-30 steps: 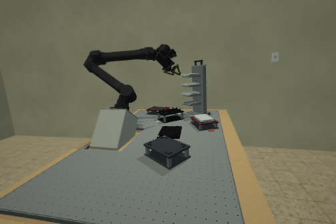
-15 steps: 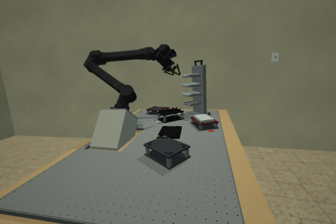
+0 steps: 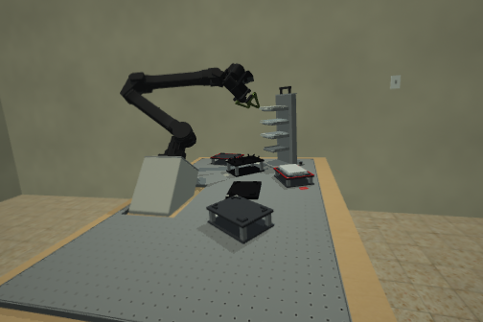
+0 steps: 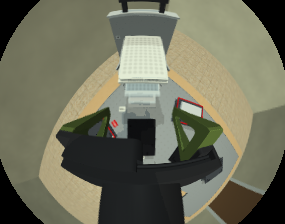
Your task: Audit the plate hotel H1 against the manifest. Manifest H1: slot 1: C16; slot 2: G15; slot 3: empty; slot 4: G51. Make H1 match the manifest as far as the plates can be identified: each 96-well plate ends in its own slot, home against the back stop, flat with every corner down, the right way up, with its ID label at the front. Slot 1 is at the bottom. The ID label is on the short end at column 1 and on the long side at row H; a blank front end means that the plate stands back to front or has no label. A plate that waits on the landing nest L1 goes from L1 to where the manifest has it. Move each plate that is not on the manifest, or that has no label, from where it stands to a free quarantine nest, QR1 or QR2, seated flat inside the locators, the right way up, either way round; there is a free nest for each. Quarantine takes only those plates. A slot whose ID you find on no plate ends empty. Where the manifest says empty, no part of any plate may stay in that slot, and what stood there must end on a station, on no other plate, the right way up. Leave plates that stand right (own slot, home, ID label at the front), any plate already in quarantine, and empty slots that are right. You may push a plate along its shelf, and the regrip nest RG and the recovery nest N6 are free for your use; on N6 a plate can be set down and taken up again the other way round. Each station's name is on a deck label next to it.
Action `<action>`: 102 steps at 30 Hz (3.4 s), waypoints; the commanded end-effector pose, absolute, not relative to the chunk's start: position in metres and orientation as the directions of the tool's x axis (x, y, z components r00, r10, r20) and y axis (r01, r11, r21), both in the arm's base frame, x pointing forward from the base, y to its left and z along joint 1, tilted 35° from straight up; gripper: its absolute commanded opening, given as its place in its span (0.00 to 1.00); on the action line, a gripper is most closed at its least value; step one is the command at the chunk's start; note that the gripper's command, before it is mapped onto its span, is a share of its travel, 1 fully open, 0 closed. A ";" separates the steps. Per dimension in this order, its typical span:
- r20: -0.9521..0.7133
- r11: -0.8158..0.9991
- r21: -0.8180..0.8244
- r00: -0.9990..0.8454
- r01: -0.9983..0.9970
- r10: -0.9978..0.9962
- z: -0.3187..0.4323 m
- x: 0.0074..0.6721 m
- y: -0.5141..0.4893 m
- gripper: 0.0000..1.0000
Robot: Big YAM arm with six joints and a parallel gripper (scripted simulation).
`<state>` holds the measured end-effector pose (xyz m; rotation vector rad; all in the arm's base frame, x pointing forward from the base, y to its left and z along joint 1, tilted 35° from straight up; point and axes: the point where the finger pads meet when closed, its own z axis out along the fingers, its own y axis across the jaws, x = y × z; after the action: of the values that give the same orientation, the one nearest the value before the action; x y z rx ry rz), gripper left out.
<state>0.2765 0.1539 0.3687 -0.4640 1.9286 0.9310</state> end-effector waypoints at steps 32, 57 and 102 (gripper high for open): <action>-0.862 0.638 0.417 -0.504 -0.648 0.053 0.367 0.277 0.157 1.00; -0.861 0.650 0.412 -0.506 -0.638 0.050 0.362 0.267 0.146 1.00; -0.865 0.638 0.414 -0.498 -0.649 0.055 0.351 0.253 0.146 1.00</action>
<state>0.2547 0.1406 0.3509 -0.4570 1.9333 0.9251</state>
